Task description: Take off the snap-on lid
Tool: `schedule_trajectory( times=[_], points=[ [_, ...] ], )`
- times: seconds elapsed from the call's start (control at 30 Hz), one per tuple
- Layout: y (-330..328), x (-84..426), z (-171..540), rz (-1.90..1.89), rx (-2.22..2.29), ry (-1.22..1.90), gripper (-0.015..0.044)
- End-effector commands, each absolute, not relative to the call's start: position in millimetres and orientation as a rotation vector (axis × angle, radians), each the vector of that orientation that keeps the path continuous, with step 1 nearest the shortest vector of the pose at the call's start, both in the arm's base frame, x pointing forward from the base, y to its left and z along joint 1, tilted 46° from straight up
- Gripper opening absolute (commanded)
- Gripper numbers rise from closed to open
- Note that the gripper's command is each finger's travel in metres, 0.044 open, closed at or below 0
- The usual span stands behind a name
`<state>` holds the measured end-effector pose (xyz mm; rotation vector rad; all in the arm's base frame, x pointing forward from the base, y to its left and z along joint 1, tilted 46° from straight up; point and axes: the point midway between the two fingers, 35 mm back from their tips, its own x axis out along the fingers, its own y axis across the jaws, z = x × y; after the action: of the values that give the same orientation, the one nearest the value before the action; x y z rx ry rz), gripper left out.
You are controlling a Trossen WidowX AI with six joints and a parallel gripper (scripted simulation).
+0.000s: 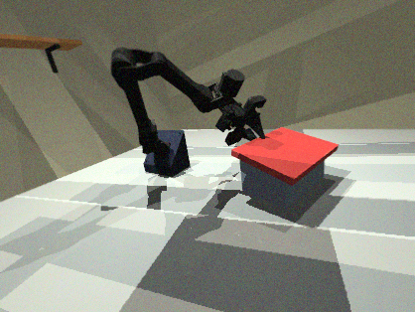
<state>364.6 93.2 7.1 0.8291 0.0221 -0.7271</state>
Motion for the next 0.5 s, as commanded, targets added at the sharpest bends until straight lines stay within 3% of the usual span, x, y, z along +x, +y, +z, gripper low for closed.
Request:
schedule_trajectory(
  times=[0.0, 0.47],
  points=[
    [97, 366, 13, -0.724, 0.837, 0.015, 0.0],
    [110, 372, 27, -0.724, 0.837, 0.015, 0.0]
  ],
)
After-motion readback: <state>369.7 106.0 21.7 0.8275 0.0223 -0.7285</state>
